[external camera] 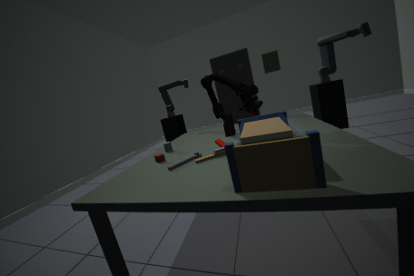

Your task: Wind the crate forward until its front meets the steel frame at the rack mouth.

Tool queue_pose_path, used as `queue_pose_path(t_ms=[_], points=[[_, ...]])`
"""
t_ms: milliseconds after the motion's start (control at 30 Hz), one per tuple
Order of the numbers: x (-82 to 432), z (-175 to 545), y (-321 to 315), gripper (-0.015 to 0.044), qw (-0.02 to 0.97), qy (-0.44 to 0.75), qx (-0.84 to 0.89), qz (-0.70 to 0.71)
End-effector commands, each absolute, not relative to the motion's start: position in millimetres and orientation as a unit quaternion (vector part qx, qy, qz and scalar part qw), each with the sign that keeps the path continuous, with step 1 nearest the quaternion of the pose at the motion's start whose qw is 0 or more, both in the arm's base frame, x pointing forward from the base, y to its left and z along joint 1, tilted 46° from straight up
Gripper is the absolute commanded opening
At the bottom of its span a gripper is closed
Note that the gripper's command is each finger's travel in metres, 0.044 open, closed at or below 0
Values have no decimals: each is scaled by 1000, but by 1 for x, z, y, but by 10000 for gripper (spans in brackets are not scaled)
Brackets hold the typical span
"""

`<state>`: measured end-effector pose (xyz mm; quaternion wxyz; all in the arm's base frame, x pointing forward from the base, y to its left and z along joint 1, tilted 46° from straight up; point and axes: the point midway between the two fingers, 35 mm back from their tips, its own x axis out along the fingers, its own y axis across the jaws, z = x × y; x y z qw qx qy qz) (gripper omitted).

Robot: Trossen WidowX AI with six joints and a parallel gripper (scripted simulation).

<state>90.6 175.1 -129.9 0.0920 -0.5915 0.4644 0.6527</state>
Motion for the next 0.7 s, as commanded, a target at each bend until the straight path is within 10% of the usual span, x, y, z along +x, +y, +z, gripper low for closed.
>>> queue_pose_path(t_ms=[0,667], points=[[95,-125,164,0,85,470,-598,644],[110,-110,150,0,84,471,-598,643]])
